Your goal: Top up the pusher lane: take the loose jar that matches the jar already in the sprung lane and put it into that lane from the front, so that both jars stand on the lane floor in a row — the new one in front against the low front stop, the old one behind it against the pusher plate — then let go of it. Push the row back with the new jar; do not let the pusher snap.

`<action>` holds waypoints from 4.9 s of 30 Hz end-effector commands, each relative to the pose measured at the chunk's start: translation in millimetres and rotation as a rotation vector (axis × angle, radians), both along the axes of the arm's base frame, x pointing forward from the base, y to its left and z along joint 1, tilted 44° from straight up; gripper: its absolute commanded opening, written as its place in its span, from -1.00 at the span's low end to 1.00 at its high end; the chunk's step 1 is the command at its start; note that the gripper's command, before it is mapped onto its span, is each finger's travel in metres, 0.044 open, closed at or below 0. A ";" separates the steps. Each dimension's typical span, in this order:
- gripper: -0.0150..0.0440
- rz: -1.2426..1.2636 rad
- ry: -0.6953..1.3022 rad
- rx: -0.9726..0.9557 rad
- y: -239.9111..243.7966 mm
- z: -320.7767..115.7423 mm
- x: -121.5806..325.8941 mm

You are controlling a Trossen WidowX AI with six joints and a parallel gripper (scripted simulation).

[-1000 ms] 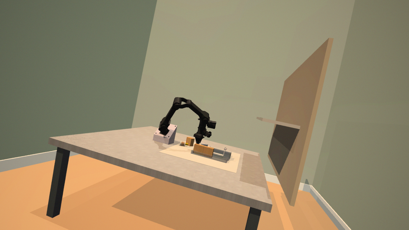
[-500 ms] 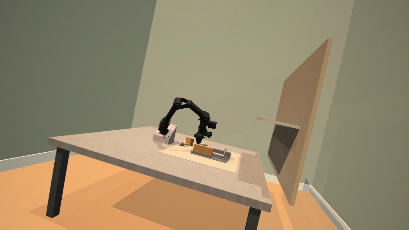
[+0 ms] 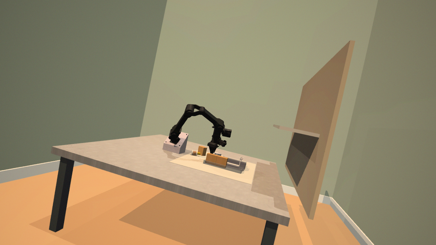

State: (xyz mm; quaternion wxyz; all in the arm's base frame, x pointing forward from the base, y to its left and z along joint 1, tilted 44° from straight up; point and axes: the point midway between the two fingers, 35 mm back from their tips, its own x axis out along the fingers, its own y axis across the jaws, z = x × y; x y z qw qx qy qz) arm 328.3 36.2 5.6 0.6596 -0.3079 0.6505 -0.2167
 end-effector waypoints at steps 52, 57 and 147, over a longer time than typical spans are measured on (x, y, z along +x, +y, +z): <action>-0.49 0.005 -0.025 -0.005 0.1 2.6 8.8; -0.49 0.005 -0.025 -0.005 -1.1 1.3 9.0; -0.49 0.005 -0.025 -0.006 -17.8 -15.3 7.2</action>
